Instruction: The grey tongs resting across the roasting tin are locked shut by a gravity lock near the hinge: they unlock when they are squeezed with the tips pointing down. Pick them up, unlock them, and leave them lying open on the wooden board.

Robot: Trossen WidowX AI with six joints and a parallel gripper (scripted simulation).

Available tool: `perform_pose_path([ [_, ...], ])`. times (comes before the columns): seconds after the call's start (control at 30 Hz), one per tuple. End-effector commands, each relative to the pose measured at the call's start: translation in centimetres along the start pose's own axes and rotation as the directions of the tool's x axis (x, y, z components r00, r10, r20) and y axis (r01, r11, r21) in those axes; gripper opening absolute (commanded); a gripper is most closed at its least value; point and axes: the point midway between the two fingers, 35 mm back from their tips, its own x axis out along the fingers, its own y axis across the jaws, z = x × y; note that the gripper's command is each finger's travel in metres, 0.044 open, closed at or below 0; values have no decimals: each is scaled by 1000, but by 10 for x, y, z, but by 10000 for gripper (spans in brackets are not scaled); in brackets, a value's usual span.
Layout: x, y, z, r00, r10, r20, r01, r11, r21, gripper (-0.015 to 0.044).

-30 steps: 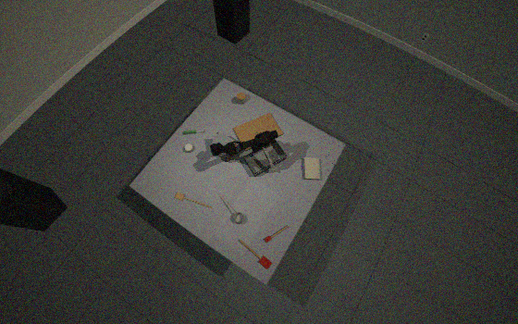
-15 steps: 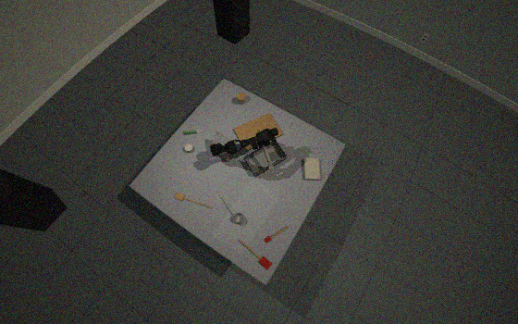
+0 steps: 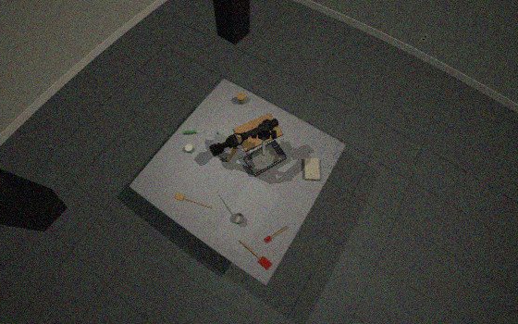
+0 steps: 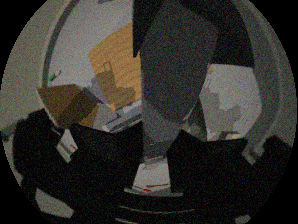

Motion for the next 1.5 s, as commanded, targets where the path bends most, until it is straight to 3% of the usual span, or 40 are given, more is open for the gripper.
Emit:
perform_pose_path([
  [0.0, -7, 2, 16, 1000, 4, -1, -4, 995, 103, -150],
  [0.23, -19, 7, 39, 1000, 11, -6, -9, 961, 277, -150],
  [0.67, -21, 11, 58, 1000, 11, -3, -9, 914, 407, -150],
  [1.47, -21, 42, 143, 1000, 12, 0, -6, 476, 879, -150],
])
